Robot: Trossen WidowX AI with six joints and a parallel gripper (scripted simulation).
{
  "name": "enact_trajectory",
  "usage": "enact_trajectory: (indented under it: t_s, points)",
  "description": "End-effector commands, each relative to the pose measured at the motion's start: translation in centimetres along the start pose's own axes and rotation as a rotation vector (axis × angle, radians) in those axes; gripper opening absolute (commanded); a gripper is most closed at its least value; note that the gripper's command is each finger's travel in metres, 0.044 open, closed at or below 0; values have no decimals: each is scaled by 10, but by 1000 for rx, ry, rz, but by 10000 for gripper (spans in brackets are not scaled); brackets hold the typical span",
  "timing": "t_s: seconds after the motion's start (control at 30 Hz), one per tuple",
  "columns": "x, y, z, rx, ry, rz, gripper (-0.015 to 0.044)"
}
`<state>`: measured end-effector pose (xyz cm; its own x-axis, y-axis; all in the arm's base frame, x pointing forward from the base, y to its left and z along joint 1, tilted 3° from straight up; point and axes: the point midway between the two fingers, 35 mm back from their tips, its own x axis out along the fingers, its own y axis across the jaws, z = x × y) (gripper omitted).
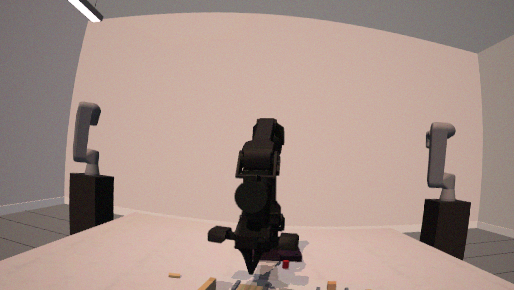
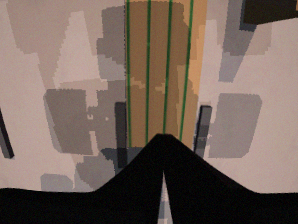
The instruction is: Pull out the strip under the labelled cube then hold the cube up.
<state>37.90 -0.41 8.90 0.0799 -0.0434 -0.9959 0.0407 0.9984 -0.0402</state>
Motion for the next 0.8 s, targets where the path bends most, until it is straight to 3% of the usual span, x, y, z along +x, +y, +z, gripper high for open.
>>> enact_trajectory:
  t_s: [0.0,0.77]
  points:
    - [8,0,-1,0,2,4,0]
    - [41,-1,-3,0,3,4,0]
